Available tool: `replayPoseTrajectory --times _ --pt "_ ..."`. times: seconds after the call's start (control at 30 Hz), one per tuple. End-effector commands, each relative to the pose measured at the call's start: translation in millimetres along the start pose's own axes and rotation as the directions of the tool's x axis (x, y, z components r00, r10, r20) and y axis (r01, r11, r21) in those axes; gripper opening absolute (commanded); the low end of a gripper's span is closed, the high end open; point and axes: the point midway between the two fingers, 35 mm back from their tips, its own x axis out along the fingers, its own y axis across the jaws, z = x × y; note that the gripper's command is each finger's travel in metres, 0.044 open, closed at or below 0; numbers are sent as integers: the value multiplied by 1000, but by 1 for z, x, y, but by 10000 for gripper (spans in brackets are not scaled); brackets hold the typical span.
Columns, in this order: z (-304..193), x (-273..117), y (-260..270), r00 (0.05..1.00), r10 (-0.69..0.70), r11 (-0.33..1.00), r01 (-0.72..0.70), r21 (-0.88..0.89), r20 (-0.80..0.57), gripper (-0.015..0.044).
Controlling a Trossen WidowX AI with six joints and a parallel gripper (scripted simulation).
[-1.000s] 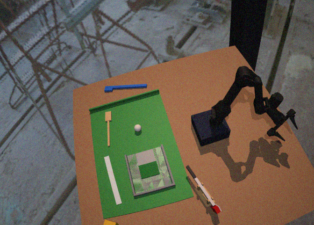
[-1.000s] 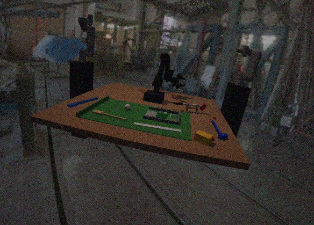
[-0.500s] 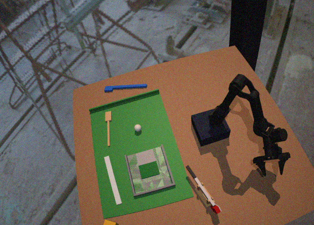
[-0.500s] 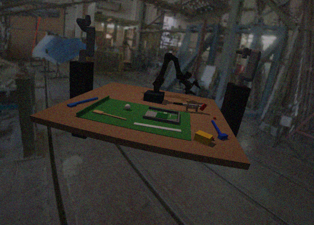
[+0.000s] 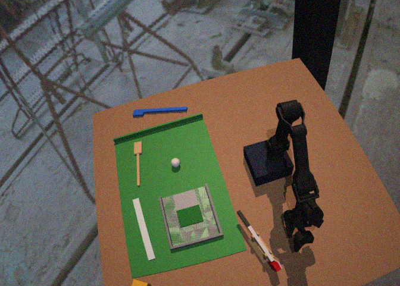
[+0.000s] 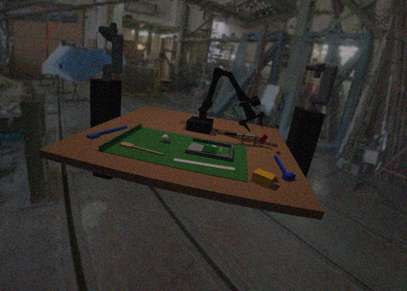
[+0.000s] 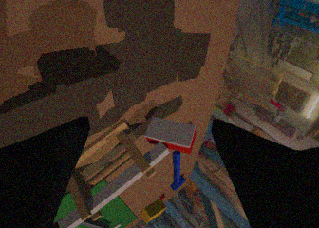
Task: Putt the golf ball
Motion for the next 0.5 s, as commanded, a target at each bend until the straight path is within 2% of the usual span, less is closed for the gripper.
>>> replayPoseTrajectory --times 0.0,0.13,0.3,0.4,0.47 --pt "-67 2 23 985 166 945 -170 280 35 440" --pt "-115 -6 49 955 279 812 -291 506 100 440" --pt "-165 -30 84 906 360 537 -395 745 222 440" --pt "-189 -48 104 880 368 342 -428 837 299 440" --pt "-194 -53 108 875 366 294 -432 853 317 440"
